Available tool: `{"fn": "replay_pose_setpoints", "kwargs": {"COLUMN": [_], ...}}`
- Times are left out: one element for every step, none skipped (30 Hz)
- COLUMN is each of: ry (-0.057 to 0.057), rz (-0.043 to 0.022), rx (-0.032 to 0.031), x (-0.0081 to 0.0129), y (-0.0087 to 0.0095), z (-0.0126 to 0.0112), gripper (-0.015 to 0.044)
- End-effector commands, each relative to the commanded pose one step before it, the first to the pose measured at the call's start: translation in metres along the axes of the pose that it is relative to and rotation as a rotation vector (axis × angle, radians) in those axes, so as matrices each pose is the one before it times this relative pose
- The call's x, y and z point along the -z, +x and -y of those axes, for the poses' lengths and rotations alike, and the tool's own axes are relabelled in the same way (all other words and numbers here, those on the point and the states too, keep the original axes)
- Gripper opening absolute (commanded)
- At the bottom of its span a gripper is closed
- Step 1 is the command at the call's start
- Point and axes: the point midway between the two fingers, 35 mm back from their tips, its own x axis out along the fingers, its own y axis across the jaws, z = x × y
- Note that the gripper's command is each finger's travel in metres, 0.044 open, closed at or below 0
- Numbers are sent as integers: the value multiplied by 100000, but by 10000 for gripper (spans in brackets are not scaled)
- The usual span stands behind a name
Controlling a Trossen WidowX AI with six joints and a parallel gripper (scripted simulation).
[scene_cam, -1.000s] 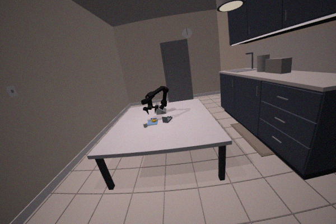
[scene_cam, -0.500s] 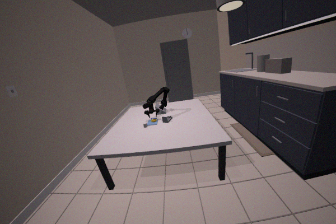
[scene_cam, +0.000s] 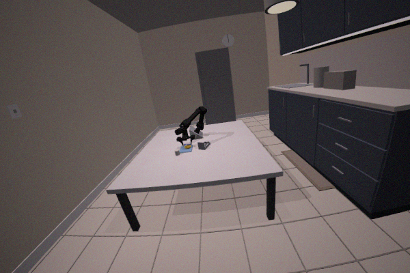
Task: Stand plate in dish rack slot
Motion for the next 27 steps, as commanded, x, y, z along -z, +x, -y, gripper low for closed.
{"fn": "replay_pose_setpoints", "kwargs": {"ry": [425, -22, -22, -22, -22, -23, -23, -23, -23, -23, -23, -23, -18, -11, -4, 0, 0, 0, 0, 0, 0, 0, 0, 0, 0, 0, 0], "rz": [-324, 5, 4, 4, 4, 4, 4, 4, 4, 3, 3, 3, 2, 1, 0, 0, 0, 0, 0, 0, 0, 0, 0, 0, 0, 0, 0], "rx": [-866, -4, -5, -6, -6, -7, -7, -8, -9, -9, -10, -10, -9, -5, -2, 0, 0, 0, 0, 0, 0, 0, 0, 0, 0, 0, 0], "x": [205, 13, 14, 15, 16, 17, 18, 19, 20, 21, 21, 22, 18, 11, 4, 0, 0, 0, 0, 0, 0, 0, 0, 0, 0, 0, 0], "y": [939, 160, 159, 159, 159, 158, 158, 158, 158, 157, 157, 156, 123, 74, 25, 0, 0, 0, 0, 0, 0, 0, 0, 0, 0, 0, 0], "z": [-169, -6, -7, -7, -8, -4, -5, -5, -6, -6, -6, -7, -6, -4, -1, 0, 0, 0, 0, 0, 0, 0, 0, 0, 0, 0, 0], "gripper": [400, 400, 400, 400, 400, 400, 400, 400, 400, 400, 400, 400, 400, 400, 400, 400, 400, 400, 400, 400, 400, 400, 400, 393, 387, 380, 373]}}
